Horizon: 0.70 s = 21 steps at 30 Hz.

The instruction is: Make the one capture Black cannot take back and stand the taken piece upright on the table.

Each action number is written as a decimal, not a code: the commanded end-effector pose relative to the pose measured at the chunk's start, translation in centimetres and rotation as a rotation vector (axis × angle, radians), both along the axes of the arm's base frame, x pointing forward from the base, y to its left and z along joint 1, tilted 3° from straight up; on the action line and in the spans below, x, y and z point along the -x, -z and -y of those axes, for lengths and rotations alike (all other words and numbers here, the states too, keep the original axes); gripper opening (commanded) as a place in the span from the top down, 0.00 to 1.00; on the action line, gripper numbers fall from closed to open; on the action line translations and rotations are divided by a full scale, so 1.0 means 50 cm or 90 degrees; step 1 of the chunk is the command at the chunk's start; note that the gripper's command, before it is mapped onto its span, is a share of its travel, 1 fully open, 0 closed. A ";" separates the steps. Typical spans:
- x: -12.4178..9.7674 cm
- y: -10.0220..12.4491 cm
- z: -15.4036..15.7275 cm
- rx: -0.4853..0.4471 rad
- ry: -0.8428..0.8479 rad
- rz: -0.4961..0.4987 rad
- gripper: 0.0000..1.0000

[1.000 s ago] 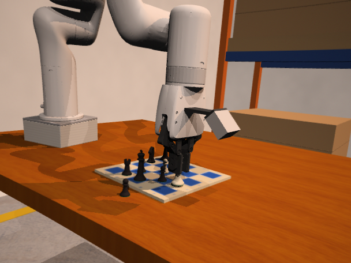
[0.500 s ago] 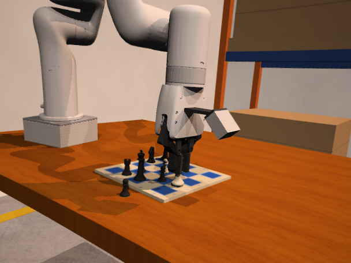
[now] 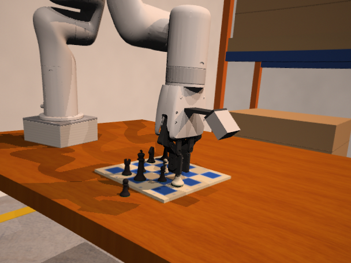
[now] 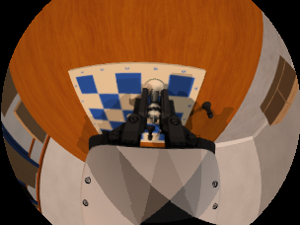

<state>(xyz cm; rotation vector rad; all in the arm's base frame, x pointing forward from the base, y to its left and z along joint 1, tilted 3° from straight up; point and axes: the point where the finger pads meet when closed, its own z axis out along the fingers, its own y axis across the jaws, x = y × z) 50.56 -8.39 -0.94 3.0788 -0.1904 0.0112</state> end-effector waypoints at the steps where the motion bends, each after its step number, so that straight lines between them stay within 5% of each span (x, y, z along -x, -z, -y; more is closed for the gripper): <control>1: -0.003 -0.002 0.000 0.000 0.000 0.003 1.00; 21: -0.003 0.004 0.001 0.000 0.000 0.003 1.00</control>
